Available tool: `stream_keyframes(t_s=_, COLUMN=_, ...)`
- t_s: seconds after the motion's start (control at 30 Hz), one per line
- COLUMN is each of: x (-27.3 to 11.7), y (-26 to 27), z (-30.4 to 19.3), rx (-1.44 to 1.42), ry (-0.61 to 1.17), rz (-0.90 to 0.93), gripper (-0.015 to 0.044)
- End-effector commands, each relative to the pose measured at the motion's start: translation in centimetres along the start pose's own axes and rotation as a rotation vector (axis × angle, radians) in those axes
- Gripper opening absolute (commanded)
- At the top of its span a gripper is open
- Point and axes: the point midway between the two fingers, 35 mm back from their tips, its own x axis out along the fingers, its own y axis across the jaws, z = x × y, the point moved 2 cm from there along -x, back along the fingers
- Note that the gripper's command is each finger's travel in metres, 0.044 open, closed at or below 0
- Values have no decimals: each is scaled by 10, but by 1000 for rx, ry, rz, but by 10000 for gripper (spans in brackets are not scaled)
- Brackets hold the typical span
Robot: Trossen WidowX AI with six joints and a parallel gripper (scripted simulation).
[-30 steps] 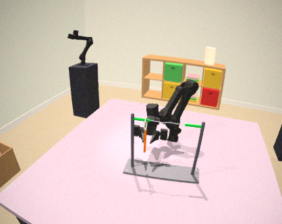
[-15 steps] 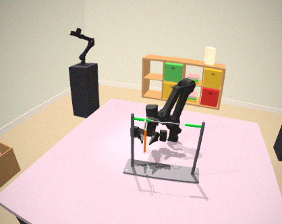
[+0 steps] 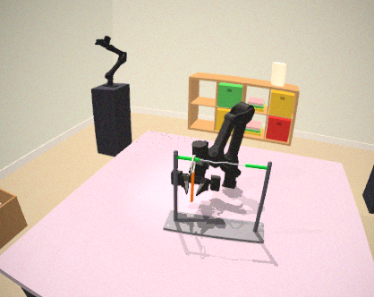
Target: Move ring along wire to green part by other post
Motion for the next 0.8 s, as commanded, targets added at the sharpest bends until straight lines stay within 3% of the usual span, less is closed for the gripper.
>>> stream_keyframes(t_s=0.0, x=7, y=-1, z=0, rx=7, ry=1, rz=-5, gripper=160)
stream_keyframes(t_s=0.77, x=39, y=3, z=-3, rx=8, ry=-4, rz=-5, gripper=160)
